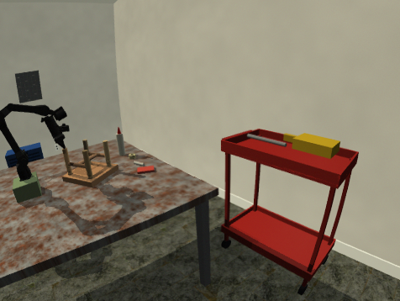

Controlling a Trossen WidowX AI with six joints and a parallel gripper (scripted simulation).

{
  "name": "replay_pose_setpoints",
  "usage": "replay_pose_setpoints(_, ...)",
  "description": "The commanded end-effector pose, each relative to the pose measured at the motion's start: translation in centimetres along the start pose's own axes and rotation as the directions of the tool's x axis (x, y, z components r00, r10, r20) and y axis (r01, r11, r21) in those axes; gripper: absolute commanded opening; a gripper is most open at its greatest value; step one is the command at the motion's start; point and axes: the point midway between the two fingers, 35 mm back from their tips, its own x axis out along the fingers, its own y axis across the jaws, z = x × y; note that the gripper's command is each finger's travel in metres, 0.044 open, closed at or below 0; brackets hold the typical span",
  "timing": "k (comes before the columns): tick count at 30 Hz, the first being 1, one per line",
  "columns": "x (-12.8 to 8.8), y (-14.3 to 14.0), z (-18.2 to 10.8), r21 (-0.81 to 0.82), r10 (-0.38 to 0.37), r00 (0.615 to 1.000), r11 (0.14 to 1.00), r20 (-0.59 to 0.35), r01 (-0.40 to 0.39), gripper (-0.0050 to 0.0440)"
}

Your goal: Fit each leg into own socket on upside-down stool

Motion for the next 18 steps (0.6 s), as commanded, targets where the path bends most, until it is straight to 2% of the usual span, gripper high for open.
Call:
replay_pose_setpoints(1, 1.95, 0.06, -0.67, -0.004, 0.001, 0.999, 1.0, -0.047, -0.002, 0.0)
replay_pose_setpoints(18, 2.13, 0.07, -0.72, -0.004, 0.001, 0.999, 1.0, -0.047, -0.002, 0.0)
